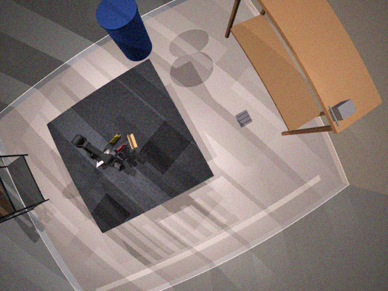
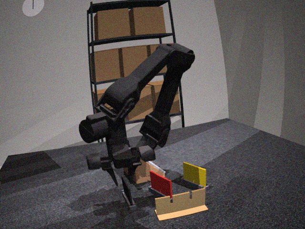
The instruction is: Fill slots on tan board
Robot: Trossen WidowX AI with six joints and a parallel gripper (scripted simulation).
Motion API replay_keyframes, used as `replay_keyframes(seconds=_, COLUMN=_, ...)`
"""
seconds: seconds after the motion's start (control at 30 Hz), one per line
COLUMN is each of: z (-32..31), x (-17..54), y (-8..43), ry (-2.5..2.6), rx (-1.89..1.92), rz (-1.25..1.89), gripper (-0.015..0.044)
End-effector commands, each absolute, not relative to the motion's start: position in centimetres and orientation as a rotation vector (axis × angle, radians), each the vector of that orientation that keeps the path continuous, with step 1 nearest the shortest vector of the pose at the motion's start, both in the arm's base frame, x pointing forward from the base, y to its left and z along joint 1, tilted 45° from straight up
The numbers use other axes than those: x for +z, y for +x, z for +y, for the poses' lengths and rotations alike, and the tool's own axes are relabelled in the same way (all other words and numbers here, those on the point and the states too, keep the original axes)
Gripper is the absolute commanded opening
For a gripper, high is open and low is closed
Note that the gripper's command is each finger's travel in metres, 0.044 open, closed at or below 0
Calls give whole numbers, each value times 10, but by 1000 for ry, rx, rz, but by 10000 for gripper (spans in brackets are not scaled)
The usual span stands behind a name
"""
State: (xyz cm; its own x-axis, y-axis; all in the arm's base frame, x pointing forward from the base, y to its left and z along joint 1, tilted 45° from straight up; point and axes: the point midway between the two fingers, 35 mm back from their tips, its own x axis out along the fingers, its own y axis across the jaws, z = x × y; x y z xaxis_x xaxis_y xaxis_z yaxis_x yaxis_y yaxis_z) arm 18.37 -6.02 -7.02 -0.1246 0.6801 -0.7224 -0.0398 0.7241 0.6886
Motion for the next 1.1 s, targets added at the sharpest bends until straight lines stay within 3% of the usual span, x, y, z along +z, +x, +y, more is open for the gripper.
replay_keyframes(seconds=0.0, z=-55, x=-74, y=182, ry=542, rx=666, rz=1591, gripper=184)
replay_keyframes(seconds=0.37, z=-45, x=-85, y=181, ry=542, rx=667, rz=1591, gripper=184)
replay_keyframes(seconds=0.6, z=-45, x=-85, y=181, ry=542, rx=667, rz=1591, gripper=0)
replay_keyframes(seconds=1.07, z=-52, x=-78, y=182, ry=542, rx=666, rz=1591, gripper=0)
